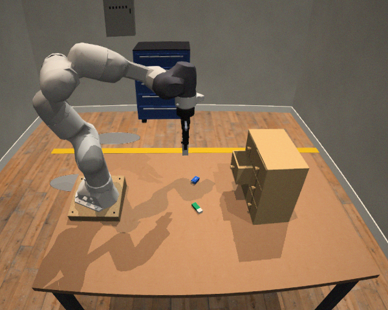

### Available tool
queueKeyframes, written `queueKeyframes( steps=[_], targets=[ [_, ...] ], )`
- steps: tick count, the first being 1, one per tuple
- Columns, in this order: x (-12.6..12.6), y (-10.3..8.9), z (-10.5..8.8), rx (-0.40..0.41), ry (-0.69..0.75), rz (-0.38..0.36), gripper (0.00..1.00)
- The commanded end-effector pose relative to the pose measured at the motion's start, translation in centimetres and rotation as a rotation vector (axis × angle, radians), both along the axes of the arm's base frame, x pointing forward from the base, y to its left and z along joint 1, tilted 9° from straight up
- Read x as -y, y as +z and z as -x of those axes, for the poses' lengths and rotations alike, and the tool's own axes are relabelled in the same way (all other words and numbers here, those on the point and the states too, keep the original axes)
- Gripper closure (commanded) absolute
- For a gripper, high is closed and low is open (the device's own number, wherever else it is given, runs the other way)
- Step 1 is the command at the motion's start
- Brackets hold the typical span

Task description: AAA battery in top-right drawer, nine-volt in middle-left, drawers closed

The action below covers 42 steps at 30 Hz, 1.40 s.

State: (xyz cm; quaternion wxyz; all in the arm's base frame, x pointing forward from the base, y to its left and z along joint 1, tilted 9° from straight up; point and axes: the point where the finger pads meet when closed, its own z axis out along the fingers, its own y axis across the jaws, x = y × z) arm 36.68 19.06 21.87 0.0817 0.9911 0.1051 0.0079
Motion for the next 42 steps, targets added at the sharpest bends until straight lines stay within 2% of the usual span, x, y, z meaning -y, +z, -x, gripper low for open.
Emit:
queueKeyframes(
  steps=[1, 9, 13, 14, 15, 18, 19, 22, 23, 27, 28, 32, 33, 37, 38, 42],
  targets=[
    [-0.1, 0.1, 0.0, -0.001, 0.005, -0.003, 0.80],
    [-0.1, -0.2, -0.2, 0.006, -0.033, 0.000, 0.80],
    [-0.7, -1.6, -1.0, 0.041, -0.215, 0.001, 0.80],
    [-0.7, -1.6, -1.0, 0.041, -0.215, 0.001, 0.80],
    [-0.9, -2.2, -1.3, 0.056, -0.289, 0.001, 0.80],
    [-0.9, -2.2, -1.3, 0.056, -0.289, 0.001, 0.80],
    [-1.1, -2.8, -1.6, 0.072, -0.372, 0.000, 0.80],
    [-1.1, -2.8, -1.6, 0.072, -0.372, 0.000, 0.80],
    [-1.4, -3.6, -2.0, 0.090, -0.464, -0.001, 0.80],
    [-1.4, -3.6, -2.0, 0.090, -0.464, -0.001, 0.80],
    [-1.7, -4.4, -2.4, 0.109, -0.563, -0.003, 0.80],
    [-1.7, -4.4, -2.4, 0.109, -0.563, -0.003, 0.80],
    [-2.1, -5.3, -2.7, 0.129, -0.667, -0.006, 0.80],
    [-2.1, -5.3, -2.7, 0.129, -0.667, -0.006, 0.80],
    [-2.4, -6.2, -3.1, 0.150, -0.777, -0.010, 0.80],
    [-2.4, -6.2, -3.1, 0.150, -0.777, -0.010, 0.80]
  ],
)
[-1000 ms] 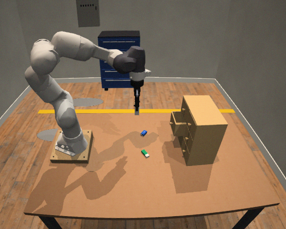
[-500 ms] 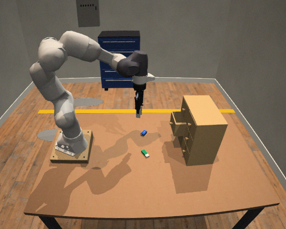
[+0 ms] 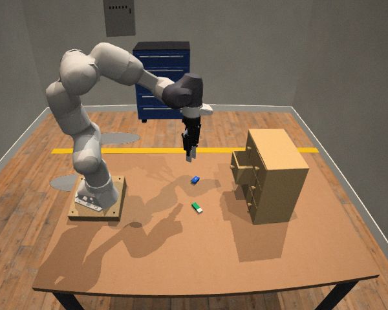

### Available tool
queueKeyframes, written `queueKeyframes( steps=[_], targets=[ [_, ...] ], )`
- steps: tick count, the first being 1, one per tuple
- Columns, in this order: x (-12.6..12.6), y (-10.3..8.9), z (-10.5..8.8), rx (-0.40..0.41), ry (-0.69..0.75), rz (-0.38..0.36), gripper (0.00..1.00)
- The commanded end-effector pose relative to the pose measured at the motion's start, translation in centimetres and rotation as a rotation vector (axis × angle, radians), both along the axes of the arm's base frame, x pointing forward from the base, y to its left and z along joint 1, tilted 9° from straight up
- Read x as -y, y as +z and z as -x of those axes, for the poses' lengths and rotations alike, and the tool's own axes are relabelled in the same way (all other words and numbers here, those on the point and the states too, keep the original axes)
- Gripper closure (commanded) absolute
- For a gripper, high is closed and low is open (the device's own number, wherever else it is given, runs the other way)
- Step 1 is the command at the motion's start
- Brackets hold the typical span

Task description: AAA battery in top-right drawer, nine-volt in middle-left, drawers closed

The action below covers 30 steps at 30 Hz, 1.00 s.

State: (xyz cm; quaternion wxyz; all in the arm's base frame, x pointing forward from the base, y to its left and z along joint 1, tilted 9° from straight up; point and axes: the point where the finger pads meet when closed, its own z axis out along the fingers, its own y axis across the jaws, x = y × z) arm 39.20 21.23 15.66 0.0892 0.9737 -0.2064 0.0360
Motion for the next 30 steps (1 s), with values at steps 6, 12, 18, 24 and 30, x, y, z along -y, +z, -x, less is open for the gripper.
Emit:
queueKeyframes(
  steps=[6, 12, 18, 24, 30],
  targets=[
    [-0.6, -1.0, -0.9, 0.066, -0.268, -0.016, 0.80],
    [-1.0, -2.0, -1.1, 0.088, -0.380, -0.020, 0.80],
    [-1.4, -3.0, -1.4, 0.110, -0.493, -0.024, 0.80],
    [-1.8, -4.0, -1.6, 0.131, -0.605, -0.030, 0.80],
    [-2.2, -5.1, -1.8, 0.151, -0.714, -0.035, 0.80]
  ],
)
